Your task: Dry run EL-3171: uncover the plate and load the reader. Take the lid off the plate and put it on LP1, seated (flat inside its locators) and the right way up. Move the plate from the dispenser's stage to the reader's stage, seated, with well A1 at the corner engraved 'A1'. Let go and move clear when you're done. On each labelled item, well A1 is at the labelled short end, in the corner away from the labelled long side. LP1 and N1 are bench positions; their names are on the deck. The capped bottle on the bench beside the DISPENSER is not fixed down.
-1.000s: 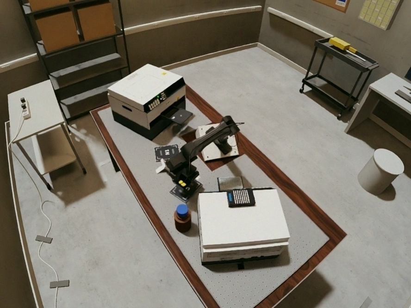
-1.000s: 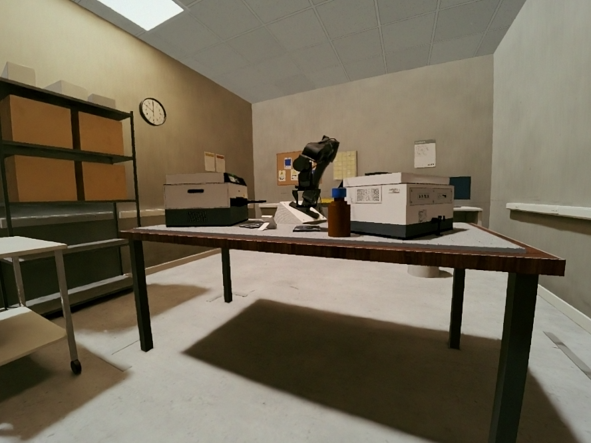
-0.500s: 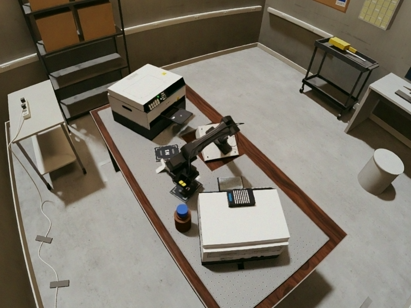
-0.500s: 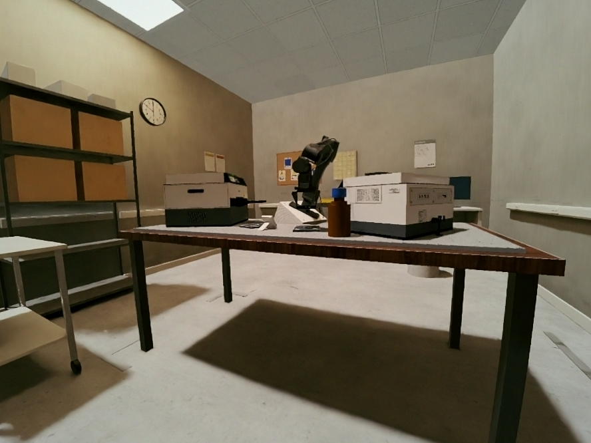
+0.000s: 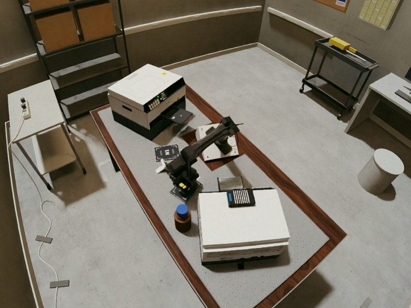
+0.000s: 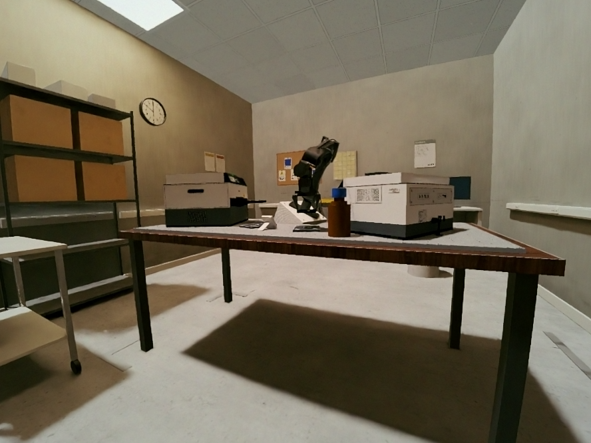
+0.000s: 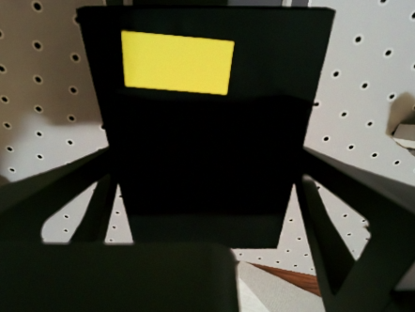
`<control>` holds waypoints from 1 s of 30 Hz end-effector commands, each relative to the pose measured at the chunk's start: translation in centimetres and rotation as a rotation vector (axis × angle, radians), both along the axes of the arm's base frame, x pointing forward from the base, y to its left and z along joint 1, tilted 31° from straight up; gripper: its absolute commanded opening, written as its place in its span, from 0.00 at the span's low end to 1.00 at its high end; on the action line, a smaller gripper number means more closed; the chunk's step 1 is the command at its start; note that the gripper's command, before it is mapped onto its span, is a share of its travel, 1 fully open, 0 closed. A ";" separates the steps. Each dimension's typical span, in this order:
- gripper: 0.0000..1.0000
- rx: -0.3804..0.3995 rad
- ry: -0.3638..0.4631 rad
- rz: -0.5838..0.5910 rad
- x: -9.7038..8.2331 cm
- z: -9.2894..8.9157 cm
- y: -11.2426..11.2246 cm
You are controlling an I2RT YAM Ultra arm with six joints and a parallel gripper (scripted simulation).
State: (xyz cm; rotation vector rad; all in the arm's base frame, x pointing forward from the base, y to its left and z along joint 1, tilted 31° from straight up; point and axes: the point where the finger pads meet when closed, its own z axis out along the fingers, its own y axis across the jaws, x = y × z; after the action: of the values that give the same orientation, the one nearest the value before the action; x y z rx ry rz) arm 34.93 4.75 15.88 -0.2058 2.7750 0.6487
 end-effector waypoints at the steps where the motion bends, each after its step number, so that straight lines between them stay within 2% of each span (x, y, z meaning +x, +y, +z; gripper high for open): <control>1: 0.85 -0.007 -0.008 -0.028 0.6 -0.6 -0.5; 2: 0.85 -0.007 -0.008 -0.028 0.6 -0.6 -0.5; 3: 0.85 -0.012 -0.074 -0.024 1.3 1.4 -0.4; 5: 0.85 -0.005 -0.040 -0.012 0.6 0.1 0.2; 9: 0.85 -0.009 -0.022 -0.028 0.8 -1.0 -0.1; 11: 0.85 -0.009 -0.012 -0.017 0.8 -1.5 0.4; 14: 0.85 -0.007 -0.038 -0.016 1.2 -1.0 0.6; 17: 0.85 -0.009 -0.014 -0.023 1.1 -2.2 0.5; 19: 0.85 -0.009 -0.014 -0.023 1.1 -2.2 0.5; 20: 0.85 -0.009 -0.053 -0.015 1.8 -1.0 0.8; 22: 0.85 -0.005 -0.027 -0.010 1.2 -2.0 1.2; 25: 0.85 -0.008 -0.009 -0.026 1.4 -3.0 0.8; 29: 0.85 -0.006 -0.044 -0.010 1.8 -2.3 1.6; 30: 0.85 -0.005 -0.032 -0.014 1.7 -2.8 1.5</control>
State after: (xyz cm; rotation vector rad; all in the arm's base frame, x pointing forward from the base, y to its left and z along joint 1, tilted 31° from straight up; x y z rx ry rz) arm 35.90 6.35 12.86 -0.2103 2.7800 0.6453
